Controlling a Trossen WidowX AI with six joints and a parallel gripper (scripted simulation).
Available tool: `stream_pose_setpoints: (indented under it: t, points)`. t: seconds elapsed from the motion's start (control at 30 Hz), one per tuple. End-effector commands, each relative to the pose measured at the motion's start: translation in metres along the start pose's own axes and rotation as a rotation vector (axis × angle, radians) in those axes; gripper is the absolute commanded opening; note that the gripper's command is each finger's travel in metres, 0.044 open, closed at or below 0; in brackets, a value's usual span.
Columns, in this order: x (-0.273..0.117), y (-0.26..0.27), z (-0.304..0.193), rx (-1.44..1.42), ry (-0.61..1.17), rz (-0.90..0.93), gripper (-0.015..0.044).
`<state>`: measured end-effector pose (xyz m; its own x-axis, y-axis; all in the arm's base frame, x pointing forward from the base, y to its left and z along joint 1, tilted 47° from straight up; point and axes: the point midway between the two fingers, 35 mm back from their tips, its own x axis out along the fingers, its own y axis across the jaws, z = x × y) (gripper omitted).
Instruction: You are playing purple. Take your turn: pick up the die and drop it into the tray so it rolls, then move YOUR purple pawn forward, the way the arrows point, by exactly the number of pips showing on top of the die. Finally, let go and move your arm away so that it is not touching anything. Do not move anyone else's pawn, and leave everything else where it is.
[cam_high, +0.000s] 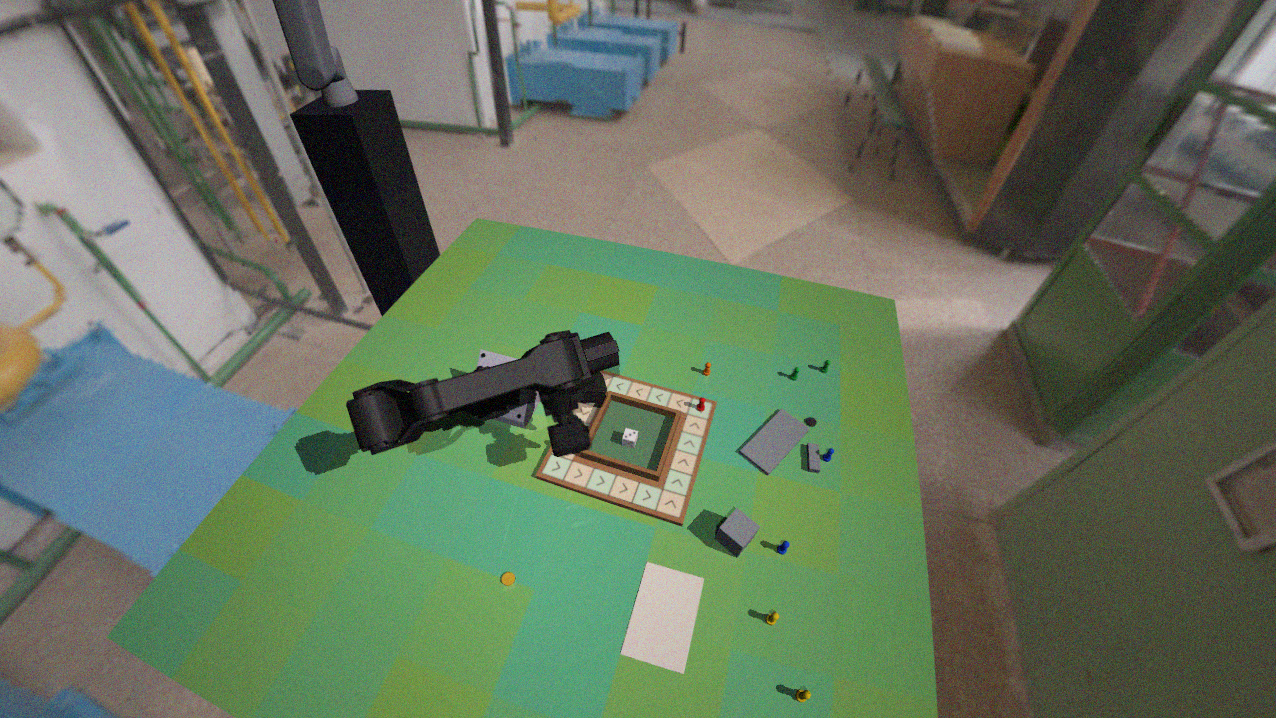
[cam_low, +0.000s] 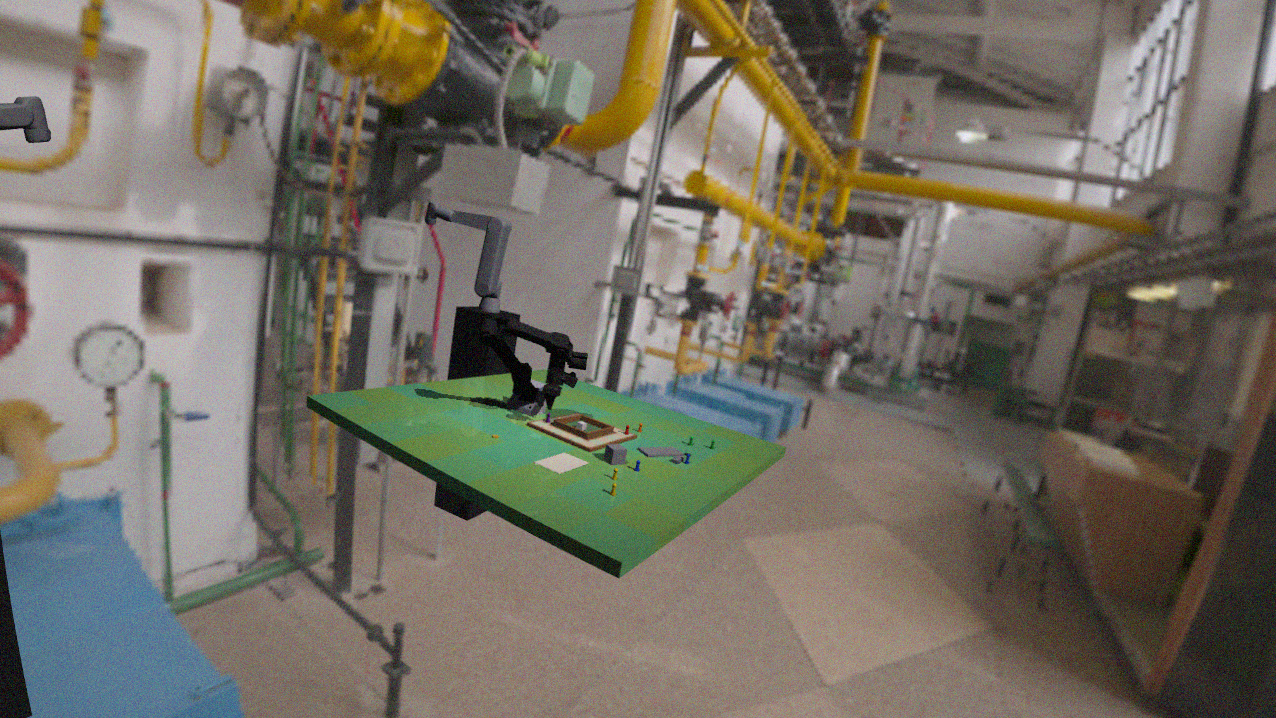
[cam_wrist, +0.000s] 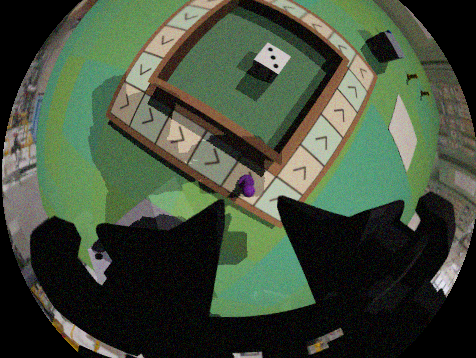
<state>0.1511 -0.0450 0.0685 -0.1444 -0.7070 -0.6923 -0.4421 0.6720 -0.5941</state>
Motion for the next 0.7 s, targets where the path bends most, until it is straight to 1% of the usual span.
stream_pose_setpoints:
  t: [0.0,0.67]
  points:
    - [0.005,0.0,0.0,-0.004,-0.003,-0.005,0.02]
    - [0.036,0.0,0.0,-0.004,-0.004,-0.005,0.02]
